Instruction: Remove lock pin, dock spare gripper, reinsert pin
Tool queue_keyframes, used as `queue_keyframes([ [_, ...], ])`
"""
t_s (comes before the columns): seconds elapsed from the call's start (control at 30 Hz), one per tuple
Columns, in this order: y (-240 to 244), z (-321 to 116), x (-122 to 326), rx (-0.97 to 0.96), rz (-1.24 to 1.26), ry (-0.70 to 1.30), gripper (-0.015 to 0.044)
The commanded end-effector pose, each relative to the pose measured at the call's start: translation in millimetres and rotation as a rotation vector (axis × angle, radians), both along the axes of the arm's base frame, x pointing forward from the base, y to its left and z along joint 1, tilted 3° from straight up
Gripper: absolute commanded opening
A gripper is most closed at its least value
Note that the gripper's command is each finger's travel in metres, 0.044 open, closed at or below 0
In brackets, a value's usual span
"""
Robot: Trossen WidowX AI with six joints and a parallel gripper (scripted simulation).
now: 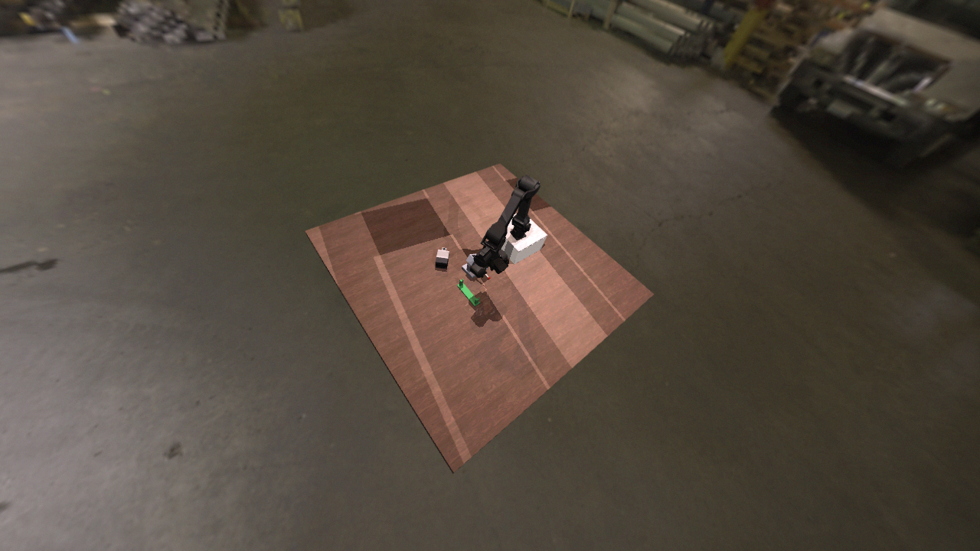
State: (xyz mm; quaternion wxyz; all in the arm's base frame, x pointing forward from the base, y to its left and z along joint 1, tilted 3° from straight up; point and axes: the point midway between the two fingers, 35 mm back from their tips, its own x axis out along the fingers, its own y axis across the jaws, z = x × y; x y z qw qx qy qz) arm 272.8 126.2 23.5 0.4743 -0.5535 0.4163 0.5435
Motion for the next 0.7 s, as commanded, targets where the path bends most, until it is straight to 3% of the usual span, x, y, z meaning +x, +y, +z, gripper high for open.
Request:
queue_keyframes([
  [0.0,-1,-7,0,-0.008,-0.003,0.002,0.0300],
  [0.67,0,-38,1,-0.008,-0.003,0.003,0.0300],
])
